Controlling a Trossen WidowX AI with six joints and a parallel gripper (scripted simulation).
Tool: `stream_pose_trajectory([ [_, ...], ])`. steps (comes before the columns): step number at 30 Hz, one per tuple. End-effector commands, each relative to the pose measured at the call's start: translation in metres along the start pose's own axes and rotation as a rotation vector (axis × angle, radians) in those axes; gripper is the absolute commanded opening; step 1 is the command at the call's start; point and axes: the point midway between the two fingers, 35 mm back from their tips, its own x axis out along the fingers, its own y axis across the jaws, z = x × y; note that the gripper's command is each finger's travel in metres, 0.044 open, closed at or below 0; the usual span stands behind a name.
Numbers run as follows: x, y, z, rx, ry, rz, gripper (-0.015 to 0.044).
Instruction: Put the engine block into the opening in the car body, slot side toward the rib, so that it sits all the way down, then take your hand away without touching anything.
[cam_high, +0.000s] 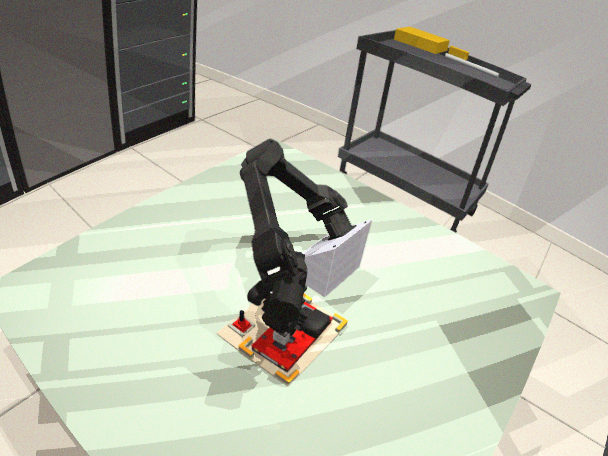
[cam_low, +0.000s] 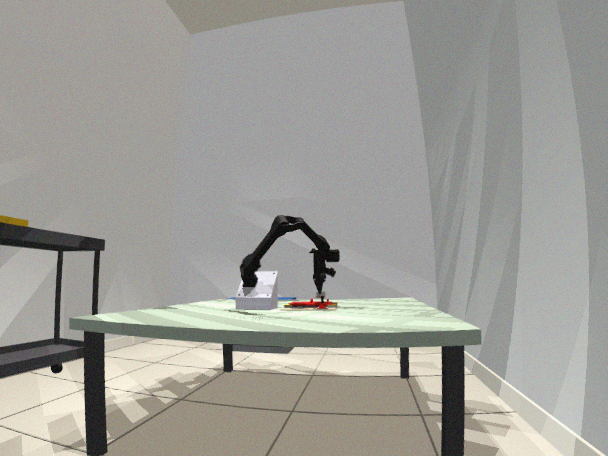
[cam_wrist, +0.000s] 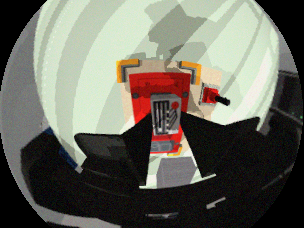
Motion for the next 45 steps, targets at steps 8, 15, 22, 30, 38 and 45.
stream_pose_trajectory([
  [8,0.0028,0.0031,-0.0019,-0.088,0.006,0.002,0.0159],
  [15,0.0028,0.0032,-0.0017,0.12,0.006,0.002,0.0159],
  [22,0.0039,0.0032,-0.0017,0.171,0.006,0.002,0.0159],
  [30,0.0049,0.0032,-0.0019,-0.022,0.006,0.002,0.0159],
  [38,0.0062,0.0032,-0.0019,-0.036,0.006,0.002,0.0159],
  [45,0.0074,0.0031,-0.002,0.113,0.006,0.002,0.0159],
])
